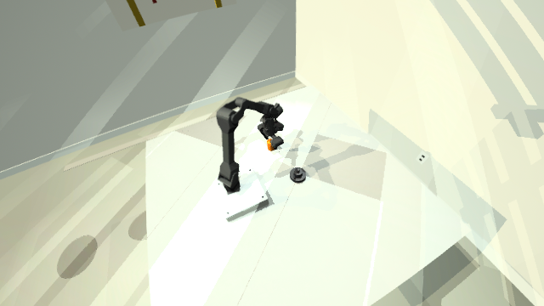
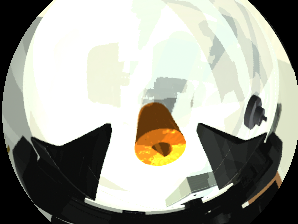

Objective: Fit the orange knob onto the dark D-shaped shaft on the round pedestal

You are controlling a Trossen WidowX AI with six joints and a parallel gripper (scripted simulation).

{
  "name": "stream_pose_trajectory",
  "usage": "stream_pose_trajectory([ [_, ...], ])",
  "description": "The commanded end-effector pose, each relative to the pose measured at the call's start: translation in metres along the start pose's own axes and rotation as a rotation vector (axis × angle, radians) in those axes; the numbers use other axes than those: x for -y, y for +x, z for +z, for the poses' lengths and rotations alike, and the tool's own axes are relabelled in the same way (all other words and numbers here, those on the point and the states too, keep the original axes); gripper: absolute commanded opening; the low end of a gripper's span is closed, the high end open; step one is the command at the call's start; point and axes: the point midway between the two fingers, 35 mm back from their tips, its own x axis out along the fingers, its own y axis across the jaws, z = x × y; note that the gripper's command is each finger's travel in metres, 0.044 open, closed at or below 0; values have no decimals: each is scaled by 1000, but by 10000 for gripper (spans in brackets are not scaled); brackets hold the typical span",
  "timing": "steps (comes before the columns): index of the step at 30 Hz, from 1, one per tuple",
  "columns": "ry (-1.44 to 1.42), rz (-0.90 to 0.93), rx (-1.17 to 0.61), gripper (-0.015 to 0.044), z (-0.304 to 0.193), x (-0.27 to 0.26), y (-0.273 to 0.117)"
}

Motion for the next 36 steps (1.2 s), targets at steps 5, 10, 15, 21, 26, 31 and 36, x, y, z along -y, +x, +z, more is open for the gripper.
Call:
stream_pose_trajectory([
  [5, 5, -1, -11, 440, -3, 1, 15],
  [10, 5, -1, -11, 440, -4, 1, 23],
  [15, 5, -1, -11, 361, -4, 1, 24],
  [21, 5, -1, -11, 204, -4, 1, 24],
  [26, 5, -1, -11, 151, -4, 1, 24],
  [31, 5, -1, -11, 59, -3, 1, 18],
  [36, 5, -1, -10, 0, 0, 3, -21],
])
